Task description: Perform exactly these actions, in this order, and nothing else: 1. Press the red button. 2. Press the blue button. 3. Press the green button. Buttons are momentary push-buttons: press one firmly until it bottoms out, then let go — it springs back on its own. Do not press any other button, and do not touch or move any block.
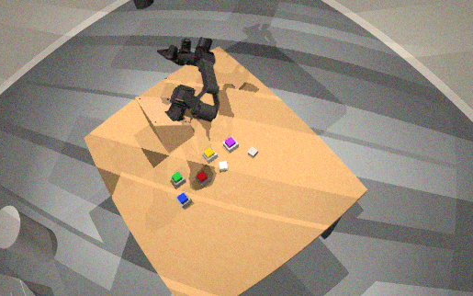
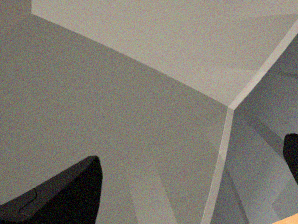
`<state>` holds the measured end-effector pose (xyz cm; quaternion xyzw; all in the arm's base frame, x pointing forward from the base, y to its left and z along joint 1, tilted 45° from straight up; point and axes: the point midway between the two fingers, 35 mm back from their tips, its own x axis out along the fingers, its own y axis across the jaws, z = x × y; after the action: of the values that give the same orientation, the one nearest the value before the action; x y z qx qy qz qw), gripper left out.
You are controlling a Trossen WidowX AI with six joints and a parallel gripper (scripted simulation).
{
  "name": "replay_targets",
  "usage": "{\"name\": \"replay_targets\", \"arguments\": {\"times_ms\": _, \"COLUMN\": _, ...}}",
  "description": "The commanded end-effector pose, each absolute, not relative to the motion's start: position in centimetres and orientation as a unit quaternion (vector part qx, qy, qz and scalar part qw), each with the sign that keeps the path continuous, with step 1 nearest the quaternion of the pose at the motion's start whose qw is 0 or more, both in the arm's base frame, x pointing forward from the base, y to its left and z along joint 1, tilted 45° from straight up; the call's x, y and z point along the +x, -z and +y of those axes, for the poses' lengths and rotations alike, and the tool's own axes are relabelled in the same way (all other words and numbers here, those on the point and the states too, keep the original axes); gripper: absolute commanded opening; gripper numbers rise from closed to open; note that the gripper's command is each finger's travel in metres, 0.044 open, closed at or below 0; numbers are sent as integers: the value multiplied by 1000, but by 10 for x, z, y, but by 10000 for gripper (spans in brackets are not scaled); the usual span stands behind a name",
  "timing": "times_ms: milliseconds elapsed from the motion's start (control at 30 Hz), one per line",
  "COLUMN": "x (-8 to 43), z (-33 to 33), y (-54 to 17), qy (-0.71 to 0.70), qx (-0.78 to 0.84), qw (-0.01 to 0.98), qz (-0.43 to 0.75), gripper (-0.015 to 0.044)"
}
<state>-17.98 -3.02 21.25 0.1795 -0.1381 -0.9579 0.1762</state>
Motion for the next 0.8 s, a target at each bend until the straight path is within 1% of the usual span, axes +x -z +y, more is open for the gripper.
{"name": "replay_targets", "arguments": {"times_ms": 0, "x": -180, "z": -28, "y": -212, "qy": 958, "qx": 180, "qw": 172, "qz": -139, "gripper": 400}}
{"name": "replay_targets", "arguments": {"times_ms": 67, "x": -184, "z": -14, "y": -211, "qy": 961, "qx": 186, "qw": 139, "qz": -148, "gripper": 400}}
{"name": "replay_targets", "arguments": {"times_ms": 200, "x": -190, "z": 31, "y": -208, "qy": 963, "qx": 200, "qw": 39, "qz": -176, "gripper": 400}}
{"name": "replay_targets", "arguments": {"times_ms": 400, "x": -177, "z": 101, "y": -200, "qy": 944, "qx": 213, "qw": -107, "qz": -226, "gripper": 400}}
{"name": "replay_targets", "arguments": {"times_ms": 567, "x": -147, "z": 155, "y": -192, "qy": 911, "qx": 217, "qw": -220, "qz": -273, "gripper": 400}}
{"name": "replay_targets", "arguments": {"times_ms": 767, "x": -91, "z": 207, "y": -178, "qy": 852, "qx": 210, "qw": -344, "qz": -334, "gripper": 400}}
